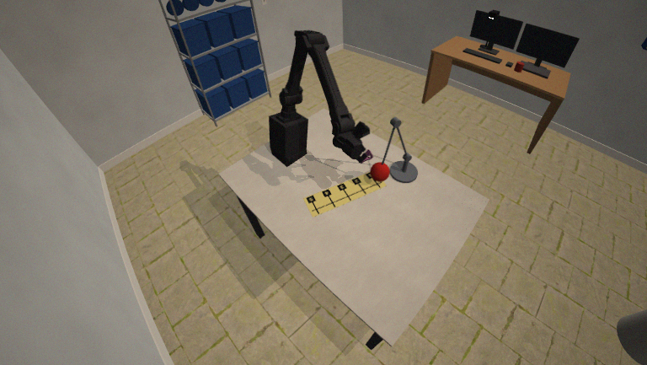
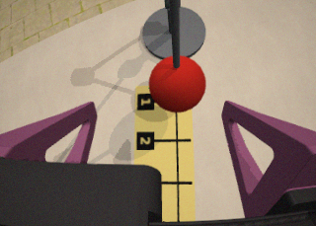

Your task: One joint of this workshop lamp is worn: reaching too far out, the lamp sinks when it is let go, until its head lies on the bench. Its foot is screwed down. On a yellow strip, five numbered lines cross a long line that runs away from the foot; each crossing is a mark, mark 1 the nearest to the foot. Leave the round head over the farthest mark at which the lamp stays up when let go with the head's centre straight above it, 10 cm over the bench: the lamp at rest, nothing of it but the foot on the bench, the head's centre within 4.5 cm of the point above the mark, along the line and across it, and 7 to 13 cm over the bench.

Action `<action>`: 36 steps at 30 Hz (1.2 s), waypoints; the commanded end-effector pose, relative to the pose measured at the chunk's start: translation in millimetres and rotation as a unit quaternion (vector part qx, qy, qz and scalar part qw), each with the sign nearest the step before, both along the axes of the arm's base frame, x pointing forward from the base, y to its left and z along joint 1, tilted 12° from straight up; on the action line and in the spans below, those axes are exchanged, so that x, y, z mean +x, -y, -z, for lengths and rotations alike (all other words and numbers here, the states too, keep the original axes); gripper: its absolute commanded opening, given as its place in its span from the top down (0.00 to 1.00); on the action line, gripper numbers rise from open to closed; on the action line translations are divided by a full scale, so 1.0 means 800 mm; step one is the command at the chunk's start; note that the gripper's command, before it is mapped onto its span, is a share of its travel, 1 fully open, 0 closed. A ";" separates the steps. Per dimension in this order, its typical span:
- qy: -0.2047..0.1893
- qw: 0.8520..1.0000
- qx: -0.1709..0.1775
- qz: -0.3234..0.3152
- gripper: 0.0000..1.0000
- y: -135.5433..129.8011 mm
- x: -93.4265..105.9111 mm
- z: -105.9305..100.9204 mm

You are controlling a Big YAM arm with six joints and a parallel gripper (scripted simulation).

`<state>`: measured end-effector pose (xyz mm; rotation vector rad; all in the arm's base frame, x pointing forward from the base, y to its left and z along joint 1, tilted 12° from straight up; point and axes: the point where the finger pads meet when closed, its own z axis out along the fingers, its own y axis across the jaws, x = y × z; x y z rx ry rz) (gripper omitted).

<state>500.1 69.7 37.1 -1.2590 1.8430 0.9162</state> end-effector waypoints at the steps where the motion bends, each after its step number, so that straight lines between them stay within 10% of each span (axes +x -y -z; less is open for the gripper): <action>1: 0.045 0.999 -0.005 0.002 0.00 0.009 0.019 -0.023; 36: 0.050 0.999 -0.006 -0.007 0.00 -0.085 0.036 0.025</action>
